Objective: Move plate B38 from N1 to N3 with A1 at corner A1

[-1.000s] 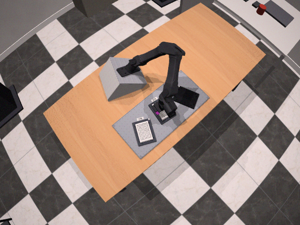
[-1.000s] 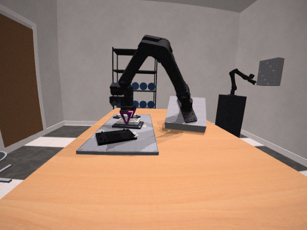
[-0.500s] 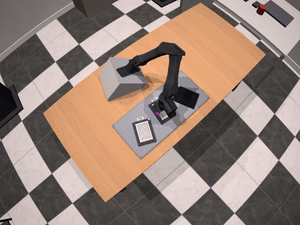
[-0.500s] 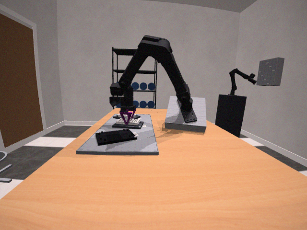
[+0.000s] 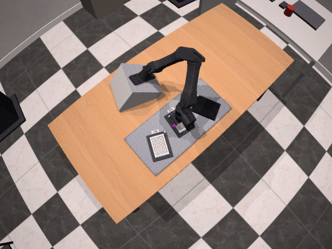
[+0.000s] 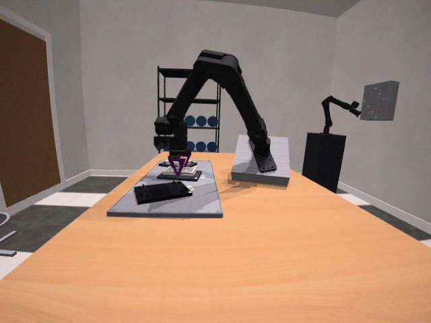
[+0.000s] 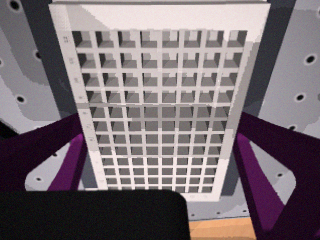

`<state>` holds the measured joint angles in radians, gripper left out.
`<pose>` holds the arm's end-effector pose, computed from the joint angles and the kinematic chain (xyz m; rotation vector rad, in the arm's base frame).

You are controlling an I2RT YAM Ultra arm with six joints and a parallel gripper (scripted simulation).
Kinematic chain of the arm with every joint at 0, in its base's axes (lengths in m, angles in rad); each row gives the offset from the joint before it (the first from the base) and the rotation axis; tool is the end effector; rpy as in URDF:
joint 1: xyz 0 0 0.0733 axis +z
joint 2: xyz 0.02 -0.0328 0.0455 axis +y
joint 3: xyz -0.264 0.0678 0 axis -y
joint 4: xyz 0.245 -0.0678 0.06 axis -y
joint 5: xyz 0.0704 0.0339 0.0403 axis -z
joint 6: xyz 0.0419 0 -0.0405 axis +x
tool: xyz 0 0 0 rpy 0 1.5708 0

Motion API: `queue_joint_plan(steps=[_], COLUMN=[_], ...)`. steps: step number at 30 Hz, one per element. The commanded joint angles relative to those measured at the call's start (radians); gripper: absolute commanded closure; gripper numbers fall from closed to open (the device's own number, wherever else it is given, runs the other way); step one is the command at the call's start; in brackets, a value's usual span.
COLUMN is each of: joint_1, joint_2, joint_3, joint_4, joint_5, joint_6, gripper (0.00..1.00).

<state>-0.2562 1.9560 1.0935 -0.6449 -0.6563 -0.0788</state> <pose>0.3265 -0.0580 0.1130 0.2198 2.8161 0.9332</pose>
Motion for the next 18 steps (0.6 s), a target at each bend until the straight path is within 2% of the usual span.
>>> queue_joint_plan(steps=[1,12,13,18], joint_1=[-0.004,-0.001,-0.001,-0.001], joint_2=[-0.004,-0.001,-0.001,-0.001], joint_3=[0.002,-0.002,-0.002,-0.002], joint_4=[0.005,0.013,0.013,0.013], joint_5=[0.0,0.001,0.001,0.001], joint_6=[0.001,0.005,0.005,0.006], gripper=[1.0,1.0,0.0,0.0])
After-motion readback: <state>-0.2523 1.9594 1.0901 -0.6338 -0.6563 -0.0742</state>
